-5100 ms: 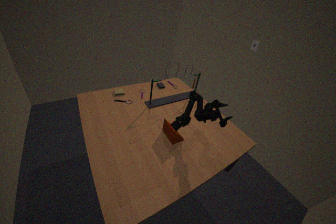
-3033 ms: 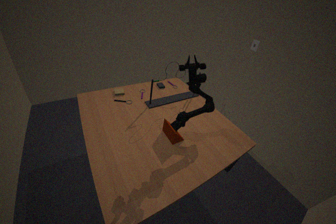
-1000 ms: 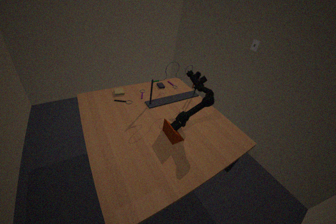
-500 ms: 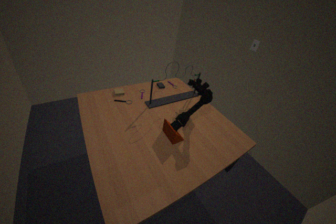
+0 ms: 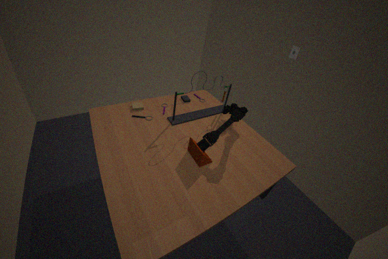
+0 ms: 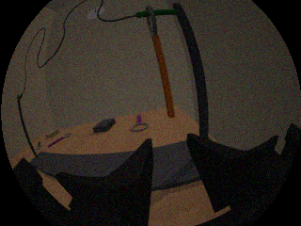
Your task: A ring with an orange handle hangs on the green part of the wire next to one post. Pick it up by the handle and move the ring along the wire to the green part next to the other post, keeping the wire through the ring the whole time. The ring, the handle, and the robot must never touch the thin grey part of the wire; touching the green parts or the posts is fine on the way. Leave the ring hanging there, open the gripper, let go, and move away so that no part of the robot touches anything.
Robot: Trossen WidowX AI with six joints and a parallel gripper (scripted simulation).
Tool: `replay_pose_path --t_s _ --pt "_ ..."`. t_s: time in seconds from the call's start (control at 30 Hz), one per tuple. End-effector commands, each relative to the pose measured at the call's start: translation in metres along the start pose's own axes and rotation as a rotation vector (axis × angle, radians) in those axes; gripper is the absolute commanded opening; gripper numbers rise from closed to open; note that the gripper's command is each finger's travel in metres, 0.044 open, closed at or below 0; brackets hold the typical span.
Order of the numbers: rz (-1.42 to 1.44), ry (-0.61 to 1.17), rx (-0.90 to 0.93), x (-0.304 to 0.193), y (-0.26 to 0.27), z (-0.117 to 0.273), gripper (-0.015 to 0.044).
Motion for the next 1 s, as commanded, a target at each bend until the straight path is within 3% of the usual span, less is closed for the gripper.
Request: replay_pose_path --t_s 0.0,0.3,0.57,0.97 --pt "0.099 0.016 0.009 -0.021 -0.020 0.028 0.0160" --pt "0.102 0.016 0.009 -0.021 -0.020 0.028 0.0160" --pt "0.099 0.012 0.005 0.025 -0.010 -0.019 0.0160" --pt "0.099 0.011 0.004 0.026 -0.011 -0.028 0.0160"
Point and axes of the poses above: the point midway between the two fingers, 35 mm back from their tips, its own z axis back along the fingers, its own y axis across the jaws, x = y × z, the point moved 7 cm from there along z, back along the fingers, and after that the axes turned 8 degrees about -z, right-handed, at the moved point
